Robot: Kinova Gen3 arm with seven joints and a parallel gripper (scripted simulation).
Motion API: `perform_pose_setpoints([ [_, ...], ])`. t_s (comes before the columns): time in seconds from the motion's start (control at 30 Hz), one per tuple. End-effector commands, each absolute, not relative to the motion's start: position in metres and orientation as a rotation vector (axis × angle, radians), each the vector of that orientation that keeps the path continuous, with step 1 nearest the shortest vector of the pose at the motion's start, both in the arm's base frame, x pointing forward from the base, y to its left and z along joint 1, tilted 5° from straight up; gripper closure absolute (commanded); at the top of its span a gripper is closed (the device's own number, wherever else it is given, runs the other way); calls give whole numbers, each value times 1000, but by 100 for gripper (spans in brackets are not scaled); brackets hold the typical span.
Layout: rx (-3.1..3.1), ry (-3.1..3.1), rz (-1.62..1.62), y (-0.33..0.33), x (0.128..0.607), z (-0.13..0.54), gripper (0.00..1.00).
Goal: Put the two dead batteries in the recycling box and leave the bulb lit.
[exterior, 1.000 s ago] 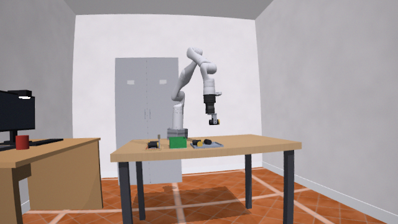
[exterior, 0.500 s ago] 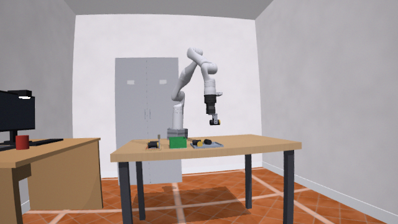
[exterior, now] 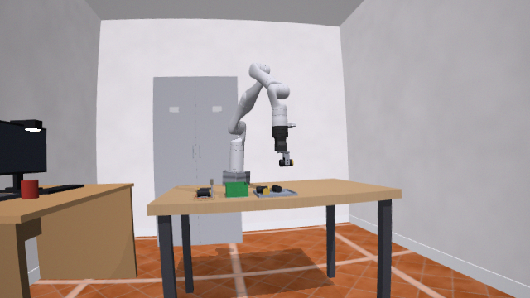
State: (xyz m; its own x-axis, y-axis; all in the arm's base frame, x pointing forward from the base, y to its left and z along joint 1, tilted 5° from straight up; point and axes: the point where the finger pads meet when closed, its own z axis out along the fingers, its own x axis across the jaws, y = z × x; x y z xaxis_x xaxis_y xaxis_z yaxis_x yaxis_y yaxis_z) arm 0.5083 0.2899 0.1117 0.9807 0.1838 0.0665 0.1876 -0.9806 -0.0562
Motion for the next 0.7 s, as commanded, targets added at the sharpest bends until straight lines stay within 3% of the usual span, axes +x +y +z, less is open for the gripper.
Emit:
perform_pose_setpoints([
  [0.0,-3063,-287,-98,290,509,113,43],
  [0.67,-3063,-287,-98,296,514,28,43],
])
